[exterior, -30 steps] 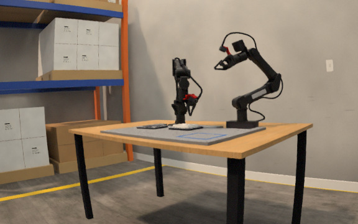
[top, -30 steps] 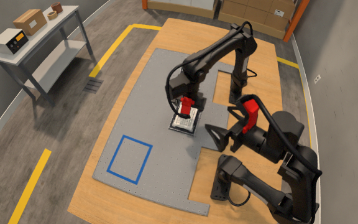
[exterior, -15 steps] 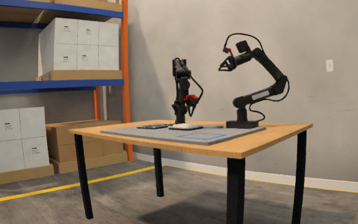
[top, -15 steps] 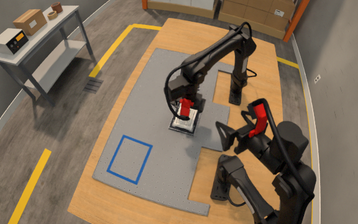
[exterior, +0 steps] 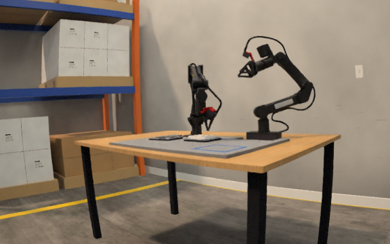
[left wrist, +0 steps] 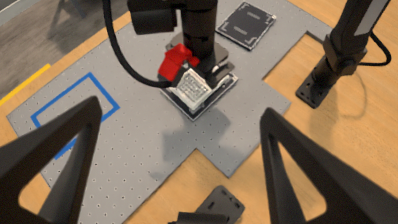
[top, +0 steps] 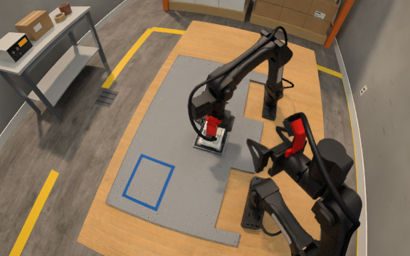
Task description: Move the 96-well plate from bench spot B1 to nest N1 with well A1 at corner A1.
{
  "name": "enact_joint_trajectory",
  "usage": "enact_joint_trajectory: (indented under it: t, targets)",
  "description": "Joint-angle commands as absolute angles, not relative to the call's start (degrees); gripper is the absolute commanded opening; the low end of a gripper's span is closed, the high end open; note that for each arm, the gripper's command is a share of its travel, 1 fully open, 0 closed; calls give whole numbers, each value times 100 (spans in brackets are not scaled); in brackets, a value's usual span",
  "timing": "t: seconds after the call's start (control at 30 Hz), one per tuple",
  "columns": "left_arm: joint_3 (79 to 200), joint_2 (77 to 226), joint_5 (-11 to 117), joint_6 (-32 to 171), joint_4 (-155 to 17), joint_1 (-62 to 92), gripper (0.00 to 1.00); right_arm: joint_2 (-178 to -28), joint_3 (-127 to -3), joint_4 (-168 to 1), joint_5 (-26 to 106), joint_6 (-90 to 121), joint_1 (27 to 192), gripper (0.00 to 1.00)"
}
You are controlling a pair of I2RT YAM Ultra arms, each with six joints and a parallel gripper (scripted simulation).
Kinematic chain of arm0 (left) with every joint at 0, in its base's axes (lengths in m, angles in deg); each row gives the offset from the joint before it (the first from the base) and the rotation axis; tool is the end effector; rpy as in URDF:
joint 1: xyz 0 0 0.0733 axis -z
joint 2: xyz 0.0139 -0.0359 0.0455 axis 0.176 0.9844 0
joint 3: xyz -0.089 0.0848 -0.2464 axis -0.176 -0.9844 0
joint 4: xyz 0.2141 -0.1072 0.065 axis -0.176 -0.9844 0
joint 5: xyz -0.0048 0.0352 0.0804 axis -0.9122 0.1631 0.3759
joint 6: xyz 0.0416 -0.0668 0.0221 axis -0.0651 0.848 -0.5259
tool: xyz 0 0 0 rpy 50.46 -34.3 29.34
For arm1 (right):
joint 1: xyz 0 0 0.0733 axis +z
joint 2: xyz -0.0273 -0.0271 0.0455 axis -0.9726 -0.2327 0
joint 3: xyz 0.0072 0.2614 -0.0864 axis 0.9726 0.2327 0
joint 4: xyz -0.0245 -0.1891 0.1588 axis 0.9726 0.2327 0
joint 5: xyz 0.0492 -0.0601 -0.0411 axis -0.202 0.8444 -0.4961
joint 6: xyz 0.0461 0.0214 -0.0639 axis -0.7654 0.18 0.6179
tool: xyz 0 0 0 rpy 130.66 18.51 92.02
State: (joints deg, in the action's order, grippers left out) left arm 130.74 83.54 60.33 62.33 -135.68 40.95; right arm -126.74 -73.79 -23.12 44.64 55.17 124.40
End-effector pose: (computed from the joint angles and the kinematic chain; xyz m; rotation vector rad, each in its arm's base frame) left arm 0.0079 0.0012 0.3559 0.8733 1.7486 -0.4485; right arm 0.2244 0.2495 0.1850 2.1756 -2.2643 0.0005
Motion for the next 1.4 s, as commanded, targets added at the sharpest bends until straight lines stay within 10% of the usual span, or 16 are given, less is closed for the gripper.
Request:
enact_joint_trajectory:
  t: [0.0,0.63,1.23,1.37]
  targets:
    - [13154,8368,6055,6264,-13529,4126,100,-12755,-7241,-2547,4462,5487,12502,100]
    - [13154,8368,6055,6264,-13529,4126,100,-12880,-6916,-2999,4462,5487,12502,100]
    - [13154,8368,6055,6264,-13529,4126,100,-12820,-6900,-3009,4462,5521,12447,67]
    - [13154,8368,6055,6264,-13529,4126,100,-12714,-7132,-2710,4462,5518,12450,78]
